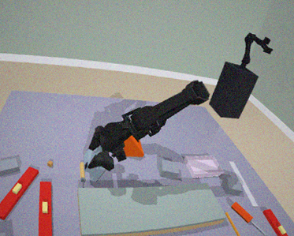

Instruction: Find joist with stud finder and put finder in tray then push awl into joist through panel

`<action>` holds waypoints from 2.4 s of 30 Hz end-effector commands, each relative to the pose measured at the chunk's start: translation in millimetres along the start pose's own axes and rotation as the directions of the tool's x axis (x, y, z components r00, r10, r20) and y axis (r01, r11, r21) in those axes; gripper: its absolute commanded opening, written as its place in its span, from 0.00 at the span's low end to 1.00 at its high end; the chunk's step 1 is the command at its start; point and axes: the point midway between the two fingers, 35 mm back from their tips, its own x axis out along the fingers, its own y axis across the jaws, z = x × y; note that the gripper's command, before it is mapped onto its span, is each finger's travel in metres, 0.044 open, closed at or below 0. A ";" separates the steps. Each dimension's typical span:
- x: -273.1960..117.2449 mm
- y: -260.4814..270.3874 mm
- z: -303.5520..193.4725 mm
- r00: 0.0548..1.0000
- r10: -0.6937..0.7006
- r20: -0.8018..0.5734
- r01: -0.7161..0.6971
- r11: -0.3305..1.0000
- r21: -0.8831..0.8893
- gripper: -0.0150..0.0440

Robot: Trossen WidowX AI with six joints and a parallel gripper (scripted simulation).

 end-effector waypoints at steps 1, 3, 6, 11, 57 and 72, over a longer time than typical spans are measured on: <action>-0.8 0.1 -0.3 0.999 0.001 -0.035 0.000 1.000 0.006 0.25; -0.8 0.1 0.1 0.999 0.001 -0.049 0.000 1.000 0.006 0.25; -0.8 0.1 0.7 0.998 0.000 -0.068 0.000 1.000 0.006 0.25; -1.0 0.0 1.7 0.995 -0.001 -0.101 0.002 1.000 0.007 0.25; 2.2 0.0 10.5 0.919 0.006 -0.394 -0.002 1.000 0.010 0.25; 1.1 -0.9 13.5 0.894 -0.001 -0.448 0.002 1.000 0.003 0.25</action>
